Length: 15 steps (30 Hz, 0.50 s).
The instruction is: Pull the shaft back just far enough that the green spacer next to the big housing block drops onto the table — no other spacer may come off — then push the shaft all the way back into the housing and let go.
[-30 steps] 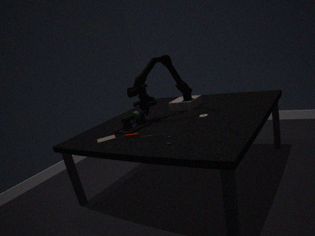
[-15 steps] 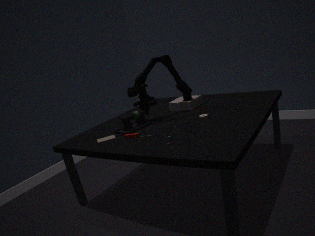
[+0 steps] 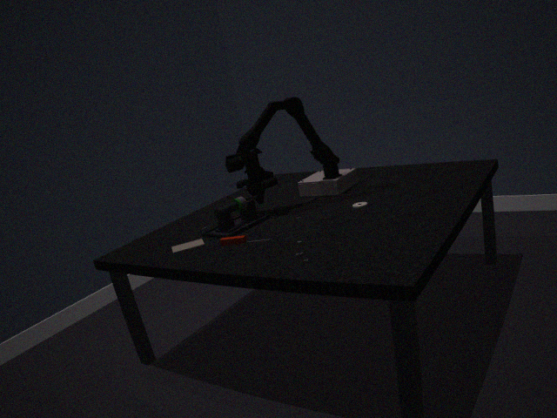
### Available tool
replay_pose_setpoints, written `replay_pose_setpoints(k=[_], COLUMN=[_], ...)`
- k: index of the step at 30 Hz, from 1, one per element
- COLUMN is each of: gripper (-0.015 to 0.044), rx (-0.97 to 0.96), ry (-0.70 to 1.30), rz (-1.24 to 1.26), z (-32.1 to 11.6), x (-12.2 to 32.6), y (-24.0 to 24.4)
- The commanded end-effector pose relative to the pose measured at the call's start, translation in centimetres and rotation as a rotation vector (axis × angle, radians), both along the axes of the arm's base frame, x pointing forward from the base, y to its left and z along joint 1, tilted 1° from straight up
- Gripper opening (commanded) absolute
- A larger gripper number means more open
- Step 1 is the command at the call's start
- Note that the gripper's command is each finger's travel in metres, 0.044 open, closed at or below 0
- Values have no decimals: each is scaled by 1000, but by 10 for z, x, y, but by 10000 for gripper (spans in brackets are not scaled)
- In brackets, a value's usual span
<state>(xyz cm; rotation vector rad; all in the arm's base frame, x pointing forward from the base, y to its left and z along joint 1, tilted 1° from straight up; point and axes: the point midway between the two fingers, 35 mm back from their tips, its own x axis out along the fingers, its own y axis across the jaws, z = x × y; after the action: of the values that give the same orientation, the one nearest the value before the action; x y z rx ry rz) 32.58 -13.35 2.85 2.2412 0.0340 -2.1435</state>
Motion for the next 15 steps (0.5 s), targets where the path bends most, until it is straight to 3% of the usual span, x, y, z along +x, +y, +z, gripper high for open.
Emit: replay_pose_setpoints(k=[1, 15], gripper=[0, 0], rx=[-2, -2], ry=[3, 3], rz=[1, 1], z=[0, 0], x=[-2, -4], y=[0, 0])
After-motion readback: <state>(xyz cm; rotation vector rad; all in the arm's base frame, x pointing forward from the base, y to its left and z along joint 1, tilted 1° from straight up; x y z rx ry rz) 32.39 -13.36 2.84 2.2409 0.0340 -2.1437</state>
